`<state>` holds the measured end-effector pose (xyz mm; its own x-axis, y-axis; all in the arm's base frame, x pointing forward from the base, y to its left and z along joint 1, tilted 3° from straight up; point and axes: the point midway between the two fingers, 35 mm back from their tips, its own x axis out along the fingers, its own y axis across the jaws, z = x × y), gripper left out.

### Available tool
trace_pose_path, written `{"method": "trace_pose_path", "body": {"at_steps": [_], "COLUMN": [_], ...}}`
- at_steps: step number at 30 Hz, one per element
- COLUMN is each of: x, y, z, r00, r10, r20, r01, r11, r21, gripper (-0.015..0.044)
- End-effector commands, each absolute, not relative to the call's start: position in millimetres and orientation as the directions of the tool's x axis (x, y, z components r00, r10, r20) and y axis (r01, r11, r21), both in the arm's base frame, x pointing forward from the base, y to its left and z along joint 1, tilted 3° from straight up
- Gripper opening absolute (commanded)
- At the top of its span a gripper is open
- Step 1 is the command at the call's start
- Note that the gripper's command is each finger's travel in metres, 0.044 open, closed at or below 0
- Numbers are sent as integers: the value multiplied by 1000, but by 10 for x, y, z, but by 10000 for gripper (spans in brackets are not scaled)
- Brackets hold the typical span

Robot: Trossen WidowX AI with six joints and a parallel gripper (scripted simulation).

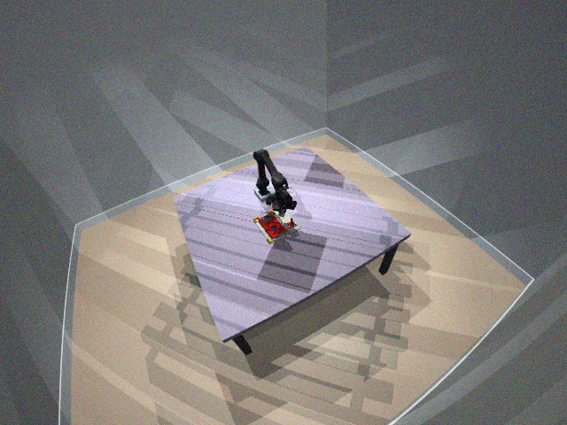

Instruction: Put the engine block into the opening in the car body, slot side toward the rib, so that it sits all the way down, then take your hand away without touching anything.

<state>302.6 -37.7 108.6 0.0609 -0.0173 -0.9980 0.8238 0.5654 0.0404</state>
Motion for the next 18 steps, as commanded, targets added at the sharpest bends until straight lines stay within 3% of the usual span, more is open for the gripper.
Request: {"method": "trace_pose_path", "body": {"at_steps": [1,18], "x": [3094,3236], "y": [-489,-929], "z": [1057,899], "r00": [69,76], "r10": [-13,-17], "r20": [-998,-997], "r01": [741,366], "r11": [670,930], "r21": [43,12], "gripper": [0,0]}}
